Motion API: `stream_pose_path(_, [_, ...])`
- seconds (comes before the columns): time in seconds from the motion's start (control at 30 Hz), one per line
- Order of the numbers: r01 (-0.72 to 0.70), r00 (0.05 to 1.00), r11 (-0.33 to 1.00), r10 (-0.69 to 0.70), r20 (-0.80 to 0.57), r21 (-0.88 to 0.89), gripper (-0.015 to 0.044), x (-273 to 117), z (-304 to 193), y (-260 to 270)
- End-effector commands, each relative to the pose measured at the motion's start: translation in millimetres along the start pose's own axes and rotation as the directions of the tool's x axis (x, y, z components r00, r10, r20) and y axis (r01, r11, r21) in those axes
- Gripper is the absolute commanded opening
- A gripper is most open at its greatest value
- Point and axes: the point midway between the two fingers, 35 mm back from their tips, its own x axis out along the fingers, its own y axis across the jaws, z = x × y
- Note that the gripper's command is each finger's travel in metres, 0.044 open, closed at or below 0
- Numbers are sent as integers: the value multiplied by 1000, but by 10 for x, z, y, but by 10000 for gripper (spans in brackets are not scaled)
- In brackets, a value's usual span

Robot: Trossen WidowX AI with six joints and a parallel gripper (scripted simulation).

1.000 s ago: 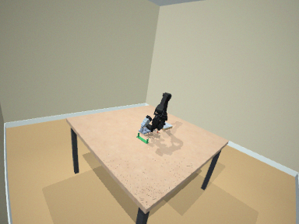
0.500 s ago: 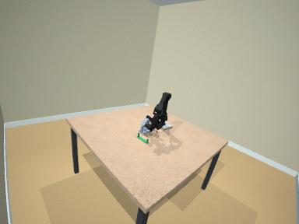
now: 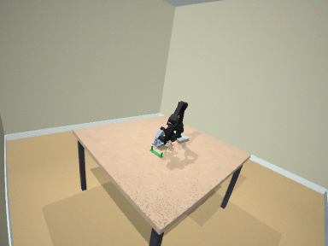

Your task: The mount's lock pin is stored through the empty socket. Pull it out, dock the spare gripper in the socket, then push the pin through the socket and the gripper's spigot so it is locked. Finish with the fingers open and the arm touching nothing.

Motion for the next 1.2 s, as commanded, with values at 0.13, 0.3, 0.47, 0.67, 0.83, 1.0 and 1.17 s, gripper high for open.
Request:
stream_pose_path(0.13, [1, 1000, 1000, -1, -2, -3, 0, 16, -52, 0])
stream_pose_path(0.3, [0, 1000, 1000, 0, -2, -3, 0, 27, -87, -1])
stream_pose_path(0.47, [0, 1000, 1000, 0, -2, -3, 0, 34, -116, -1])
stream_pose_path(0.67, [-1, 1000, 1000, 1, -2, -4, 0, 42, -150, -2])
stream_pose_path(0.83, [-2, 1000, 1000, 2, -2, -4, 0, 51, -184, -2])
stream_pose_path(1.0, [-3, 1000, 1000, 3, -2, -4, 0, 59, -216, -3])
stream_pose_path(1.17, [-4, 1000, 1000, 4, -2, -5, 0, 67, -243, -3])
